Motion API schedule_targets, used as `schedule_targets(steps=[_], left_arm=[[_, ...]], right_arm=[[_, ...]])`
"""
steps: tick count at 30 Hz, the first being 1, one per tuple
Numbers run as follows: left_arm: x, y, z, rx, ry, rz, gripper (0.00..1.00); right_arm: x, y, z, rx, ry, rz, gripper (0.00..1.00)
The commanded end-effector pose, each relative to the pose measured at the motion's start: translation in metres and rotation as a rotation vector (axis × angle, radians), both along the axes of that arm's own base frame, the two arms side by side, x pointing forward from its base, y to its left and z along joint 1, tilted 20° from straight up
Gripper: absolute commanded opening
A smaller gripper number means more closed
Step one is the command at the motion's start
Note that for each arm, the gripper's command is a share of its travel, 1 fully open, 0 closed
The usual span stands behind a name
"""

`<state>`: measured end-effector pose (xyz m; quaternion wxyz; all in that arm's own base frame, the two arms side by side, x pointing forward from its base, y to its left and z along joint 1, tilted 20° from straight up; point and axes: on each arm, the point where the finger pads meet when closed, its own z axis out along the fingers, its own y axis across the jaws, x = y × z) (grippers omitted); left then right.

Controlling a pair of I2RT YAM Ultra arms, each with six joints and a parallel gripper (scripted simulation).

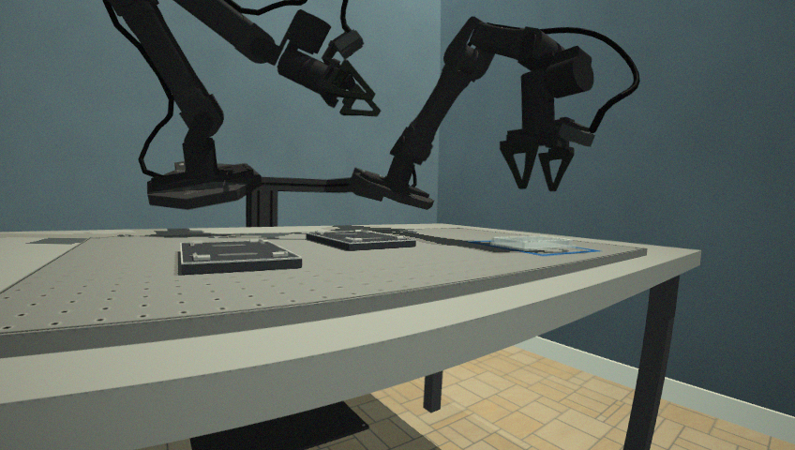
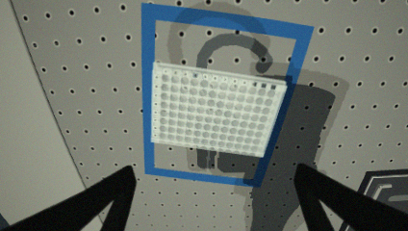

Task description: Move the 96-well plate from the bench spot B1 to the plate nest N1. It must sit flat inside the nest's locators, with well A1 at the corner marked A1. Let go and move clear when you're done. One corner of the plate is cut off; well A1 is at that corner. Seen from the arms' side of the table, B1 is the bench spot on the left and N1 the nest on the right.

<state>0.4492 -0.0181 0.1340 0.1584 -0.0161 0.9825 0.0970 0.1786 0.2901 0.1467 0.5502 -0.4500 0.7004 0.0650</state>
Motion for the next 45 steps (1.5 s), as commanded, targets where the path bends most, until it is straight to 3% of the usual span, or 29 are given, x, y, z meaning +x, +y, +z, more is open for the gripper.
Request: schedule_targets(steps=[1,7,9,24,26,38,45], left_arm=[[0.001,0.001,-0.014,0.061,0.055,-0.223,1.00],[0.002,0.002,-0.018,0.134,0.100,-0.449,1.00],[0.002,0.002,-0.018,0.134,0.100,-0.449,1.00],[0.006,0.005,-0.029,0.326,0.220,-1.043,1.00],[0.006,0.005,-0.029,0.326,0.220,-1.043,1.00],[0.008,0.007,-0.038,0.480,0.314,-1.520,1.00],[0.008,0.006,-0.042,0.516,0.338,-1.635,1.00]], right_arm=[[-0.002,0.004,0.012,0.040,-0.017,0.010,1.00],[-0.002,0.004,0.012,0.040,-0.017,0.010,1.00],[-0.002,0.004,0.012,0.040,-0.017,0.010,1.00],[-0.002,0.004,0.012,0.040,-0.017,0.010,1.00],[-0.002,0.004,0.012,0.040,-0.017,0.010,1.00],[-0.002,0.004,0.012,0.040,-0.017,0.010,1.00],[-0.002,0.004,0.012,0.040,-0.017,0.010,1.00]])
